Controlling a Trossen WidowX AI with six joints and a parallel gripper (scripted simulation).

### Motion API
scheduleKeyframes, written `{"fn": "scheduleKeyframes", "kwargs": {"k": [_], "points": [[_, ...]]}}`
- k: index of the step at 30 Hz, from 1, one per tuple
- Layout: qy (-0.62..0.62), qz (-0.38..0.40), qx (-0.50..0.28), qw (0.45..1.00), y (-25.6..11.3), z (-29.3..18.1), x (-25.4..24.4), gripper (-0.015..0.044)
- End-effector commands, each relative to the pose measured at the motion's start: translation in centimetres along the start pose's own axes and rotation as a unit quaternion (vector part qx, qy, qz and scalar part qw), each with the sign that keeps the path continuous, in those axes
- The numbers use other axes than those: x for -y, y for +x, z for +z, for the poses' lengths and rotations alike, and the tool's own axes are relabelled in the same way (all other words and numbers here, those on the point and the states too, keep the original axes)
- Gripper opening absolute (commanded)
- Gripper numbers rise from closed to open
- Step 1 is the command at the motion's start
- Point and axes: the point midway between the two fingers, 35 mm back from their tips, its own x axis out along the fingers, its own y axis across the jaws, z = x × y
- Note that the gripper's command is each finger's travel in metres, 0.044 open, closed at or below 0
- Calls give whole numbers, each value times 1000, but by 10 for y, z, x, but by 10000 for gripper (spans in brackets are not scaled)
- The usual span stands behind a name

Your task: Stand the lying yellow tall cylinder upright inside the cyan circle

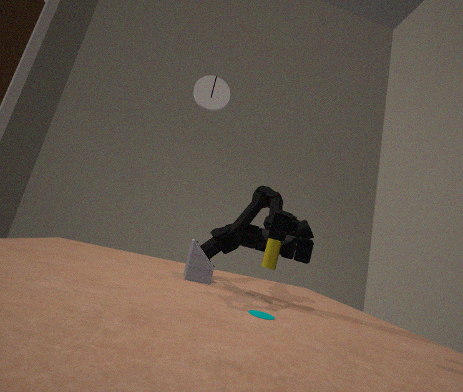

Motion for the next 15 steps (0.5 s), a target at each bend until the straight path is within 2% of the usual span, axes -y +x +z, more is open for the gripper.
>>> {"fn": "scheduleKeyframes", "kwargs": {"k": [1,15], "points": [[13,5,13,1000,-3,3,0,105],[26,11,25,999,-7,4,1,105]]}}
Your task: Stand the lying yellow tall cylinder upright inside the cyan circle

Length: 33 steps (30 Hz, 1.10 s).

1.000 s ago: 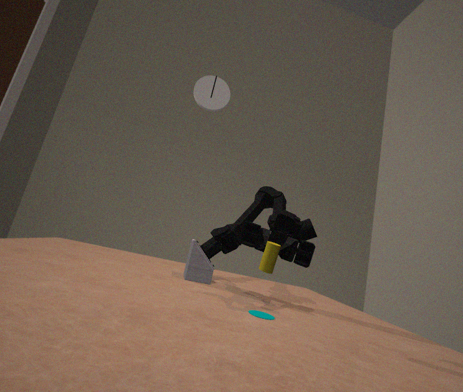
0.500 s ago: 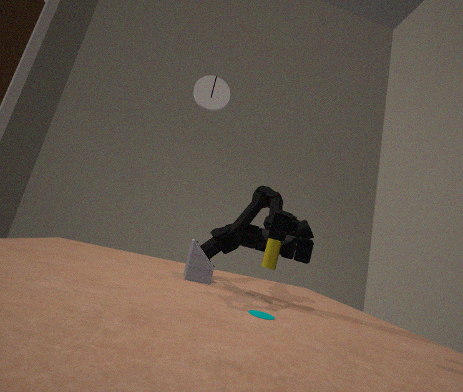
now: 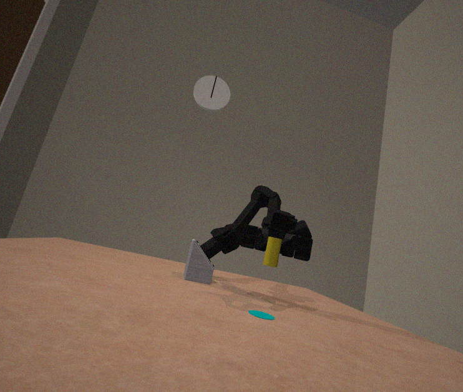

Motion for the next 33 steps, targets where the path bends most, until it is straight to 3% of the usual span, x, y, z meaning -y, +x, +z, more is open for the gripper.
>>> {"fn": "scheduleKeyframes", "kwargs": {"k": [1,9,33], "points": [[3,0,4,1000,0,2,0,105],[3,0,3,1000,0,0,-1,105],[5,-2,1,1000,9,-75,-1,105]]}}
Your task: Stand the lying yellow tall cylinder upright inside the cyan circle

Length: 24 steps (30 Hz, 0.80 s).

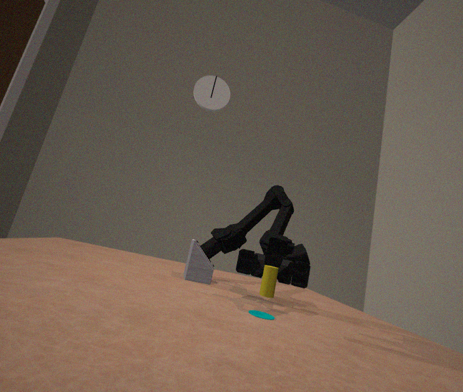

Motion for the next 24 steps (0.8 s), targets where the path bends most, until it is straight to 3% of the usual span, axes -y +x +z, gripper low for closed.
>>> {"fn": "scheduleKeyframes", "kwargs": {"k": [1,24], "points": [[0,-1,2,1000,0,-10,2,105],[-2,0,-1,1000,3,-41,4,105]]}}
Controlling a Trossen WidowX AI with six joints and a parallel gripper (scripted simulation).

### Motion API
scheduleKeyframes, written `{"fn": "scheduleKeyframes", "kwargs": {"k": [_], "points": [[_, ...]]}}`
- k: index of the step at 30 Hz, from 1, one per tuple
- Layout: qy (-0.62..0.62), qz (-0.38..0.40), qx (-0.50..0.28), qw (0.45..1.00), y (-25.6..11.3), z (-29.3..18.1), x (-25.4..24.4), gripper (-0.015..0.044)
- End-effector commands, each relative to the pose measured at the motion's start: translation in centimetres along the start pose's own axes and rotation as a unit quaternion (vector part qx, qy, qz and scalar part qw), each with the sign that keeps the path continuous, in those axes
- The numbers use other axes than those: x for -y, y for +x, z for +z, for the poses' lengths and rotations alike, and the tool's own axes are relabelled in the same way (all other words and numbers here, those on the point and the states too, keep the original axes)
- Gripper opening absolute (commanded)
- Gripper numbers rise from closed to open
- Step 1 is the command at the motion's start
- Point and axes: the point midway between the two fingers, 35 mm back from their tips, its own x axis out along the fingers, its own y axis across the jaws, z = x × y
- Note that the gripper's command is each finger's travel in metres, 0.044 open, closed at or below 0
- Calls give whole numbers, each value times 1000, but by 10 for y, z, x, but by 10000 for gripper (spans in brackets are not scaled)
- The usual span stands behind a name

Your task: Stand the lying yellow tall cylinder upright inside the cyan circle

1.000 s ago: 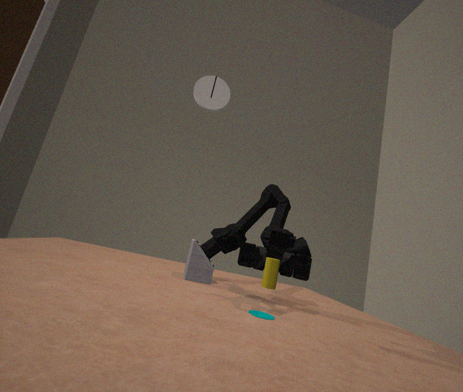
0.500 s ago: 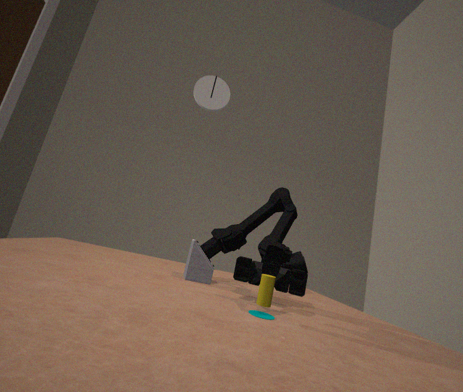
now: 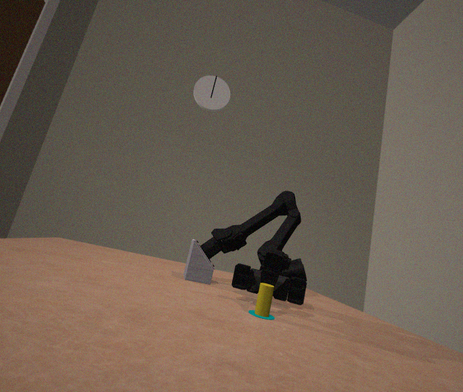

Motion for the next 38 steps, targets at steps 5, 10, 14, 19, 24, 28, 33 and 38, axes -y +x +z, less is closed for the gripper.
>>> {"fn": "scheduleKeyframes", "kwargs": {"k": [5,10,14,19,24,28,33,38], "points": [[2,-1,3,1000,0,1,0,184],[2,-1,3,1000,0,1,0,315],[2,-1,3,1000,0,1,0,400],[2,-1,3,1000,0,4,-1,400],[3,-2,3,1000,0,27,-3,400],[4,-3,4,1000,-2,47,-4,400],[4,-2,6,1000,-5,71,-3,400],[3,-1,8,1000,-10,91,-1,400]]}}
